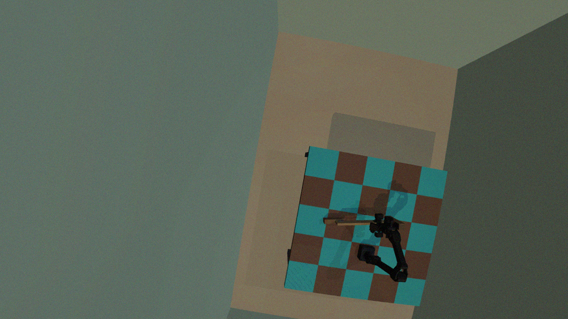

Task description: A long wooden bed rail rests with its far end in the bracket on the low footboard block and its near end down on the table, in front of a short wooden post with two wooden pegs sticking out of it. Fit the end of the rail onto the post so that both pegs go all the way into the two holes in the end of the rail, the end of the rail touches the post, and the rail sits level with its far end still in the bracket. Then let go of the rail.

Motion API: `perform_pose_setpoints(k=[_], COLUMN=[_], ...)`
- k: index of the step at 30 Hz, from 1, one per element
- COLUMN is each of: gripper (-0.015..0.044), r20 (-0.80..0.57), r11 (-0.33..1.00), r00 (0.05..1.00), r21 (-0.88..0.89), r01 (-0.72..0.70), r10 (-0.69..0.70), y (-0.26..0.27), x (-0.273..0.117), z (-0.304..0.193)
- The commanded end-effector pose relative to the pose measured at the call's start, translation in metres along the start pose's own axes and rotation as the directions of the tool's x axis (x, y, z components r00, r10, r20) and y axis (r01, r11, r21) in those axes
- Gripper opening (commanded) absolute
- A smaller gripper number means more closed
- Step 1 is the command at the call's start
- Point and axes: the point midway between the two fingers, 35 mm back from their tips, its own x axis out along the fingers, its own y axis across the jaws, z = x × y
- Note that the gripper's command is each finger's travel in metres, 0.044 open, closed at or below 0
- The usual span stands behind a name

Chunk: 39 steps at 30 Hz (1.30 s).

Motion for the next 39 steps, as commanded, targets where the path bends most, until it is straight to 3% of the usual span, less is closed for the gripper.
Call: perform_pose_setpoints(k=[1,39], gripper=[0.0,0.0], r20=[-0.003,-0.004], r11=[1.0,1.0], r00=[1.0,1.0], r21=[-0.004,-0.004], r01=[0.01,0.01], r10=[-0.01,-0.01], y=[-0.003,-0.003], x=[-0.002,-0.003], z=[-0.002,-0.014])
